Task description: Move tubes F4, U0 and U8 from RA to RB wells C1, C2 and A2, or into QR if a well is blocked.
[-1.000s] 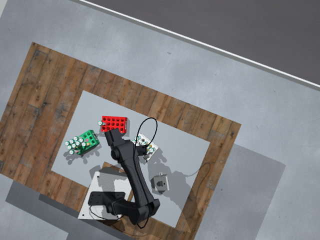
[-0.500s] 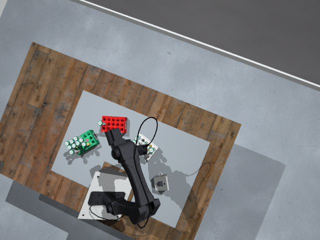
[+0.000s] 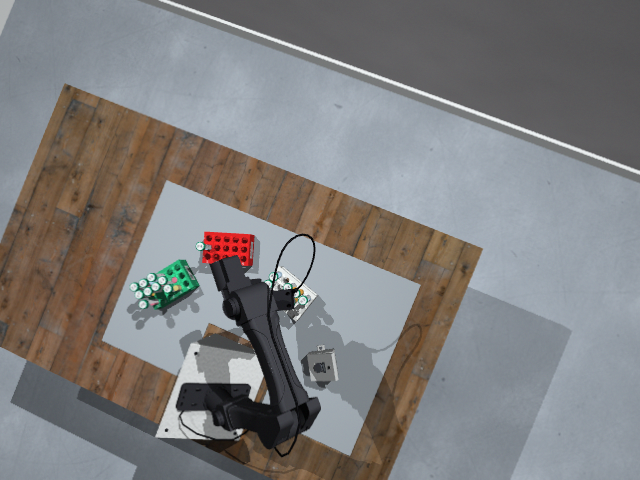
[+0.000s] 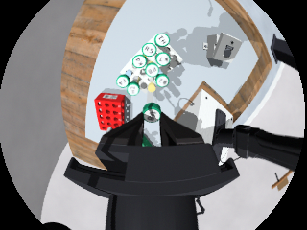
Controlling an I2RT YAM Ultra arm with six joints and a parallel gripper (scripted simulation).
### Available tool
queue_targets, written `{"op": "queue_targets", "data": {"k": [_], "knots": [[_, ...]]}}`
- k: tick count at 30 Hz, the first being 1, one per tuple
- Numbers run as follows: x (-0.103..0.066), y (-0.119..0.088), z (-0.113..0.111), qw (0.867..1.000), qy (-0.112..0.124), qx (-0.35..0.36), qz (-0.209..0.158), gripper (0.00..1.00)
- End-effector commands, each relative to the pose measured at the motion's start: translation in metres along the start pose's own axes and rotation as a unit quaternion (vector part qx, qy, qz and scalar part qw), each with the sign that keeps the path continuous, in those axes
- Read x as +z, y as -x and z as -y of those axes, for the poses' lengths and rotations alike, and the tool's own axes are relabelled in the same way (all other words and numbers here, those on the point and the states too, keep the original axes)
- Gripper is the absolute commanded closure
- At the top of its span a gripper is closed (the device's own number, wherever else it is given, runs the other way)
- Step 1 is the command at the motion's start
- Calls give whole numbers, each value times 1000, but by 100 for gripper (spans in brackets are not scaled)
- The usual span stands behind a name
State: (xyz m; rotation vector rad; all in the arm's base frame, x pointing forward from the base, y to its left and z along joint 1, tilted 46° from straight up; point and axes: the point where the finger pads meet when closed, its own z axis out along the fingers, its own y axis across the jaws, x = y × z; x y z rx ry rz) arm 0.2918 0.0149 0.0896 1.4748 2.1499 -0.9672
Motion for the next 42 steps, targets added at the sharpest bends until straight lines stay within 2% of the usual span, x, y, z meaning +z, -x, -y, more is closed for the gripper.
{"op": "queue_targets", "data": {"k": [1,5,7,8,20,24,35,37,42], "knots": [[-10,6,-5,1000,9,-13,16,100],[-8,12,-6,1000,6,-7,13,100],[-7,8,-4,1000,7,-5,10,100],[-12,9,-6,1000,11,-12,16,100],[-12,10,-5,1000,16,-7,14,100],[-5,7,2,1000,7,-14,16,100],[-3,8,-3,1000,17,-1,12,100],[1,7,-1,1000,11,-4,13,100],[1,5,-1,1000,14,-7,14,100]]}}
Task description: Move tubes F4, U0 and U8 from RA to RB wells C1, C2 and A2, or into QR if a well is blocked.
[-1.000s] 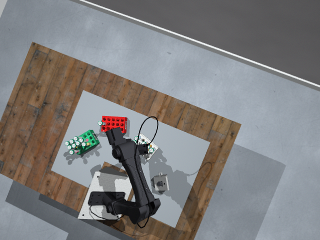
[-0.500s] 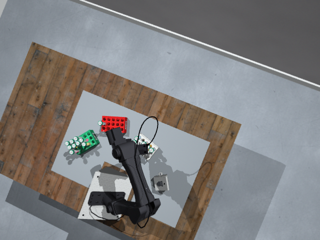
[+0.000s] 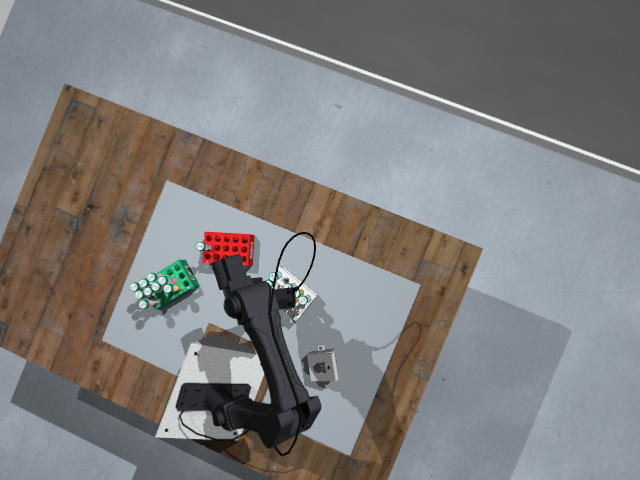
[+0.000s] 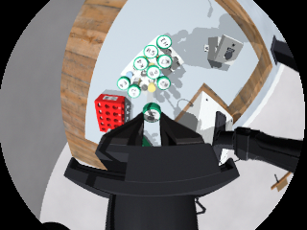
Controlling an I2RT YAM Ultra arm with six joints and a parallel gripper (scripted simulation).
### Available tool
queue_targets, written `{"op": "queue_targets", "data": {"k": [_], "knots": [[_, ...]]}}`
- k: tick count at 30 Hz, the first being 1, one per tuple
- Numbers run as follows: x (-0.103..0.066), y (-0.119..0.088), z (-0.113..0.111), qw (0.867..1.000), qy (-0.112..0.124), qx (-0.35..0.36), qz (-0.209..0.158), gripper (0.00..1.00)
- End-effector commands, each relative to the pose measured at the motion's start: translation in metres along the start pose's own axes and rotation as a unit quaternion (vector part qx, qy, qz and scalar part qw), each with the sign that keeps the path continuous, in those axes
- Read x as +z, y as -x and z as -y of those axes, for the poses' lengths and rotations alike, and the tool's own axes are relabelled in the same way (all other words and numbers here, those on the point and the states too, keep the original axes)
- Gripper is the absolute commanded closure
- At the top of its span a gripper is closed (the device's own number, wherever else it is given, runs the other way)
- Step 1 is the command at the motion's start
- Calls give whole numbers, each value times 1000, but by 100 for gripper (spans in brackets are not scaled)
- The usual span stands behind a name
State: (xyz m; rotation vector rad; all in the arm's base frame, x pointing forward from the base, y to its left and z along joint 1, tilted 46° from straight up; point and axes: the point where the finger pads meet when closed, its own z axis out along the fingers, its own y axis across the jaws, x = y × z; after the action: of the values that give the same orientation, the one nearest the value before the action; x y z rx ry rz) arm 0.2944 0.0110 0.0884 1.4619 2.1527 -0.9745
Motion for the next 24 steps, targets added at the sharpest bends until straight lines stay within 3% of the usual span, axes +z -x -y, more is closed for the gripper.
{"op": "queue_targets", "data": {"k": [1,24], "knots": [[-3,2,1,1000,14,-3,11,100],[5,2,0,1000,13,-2,10,100]]}}
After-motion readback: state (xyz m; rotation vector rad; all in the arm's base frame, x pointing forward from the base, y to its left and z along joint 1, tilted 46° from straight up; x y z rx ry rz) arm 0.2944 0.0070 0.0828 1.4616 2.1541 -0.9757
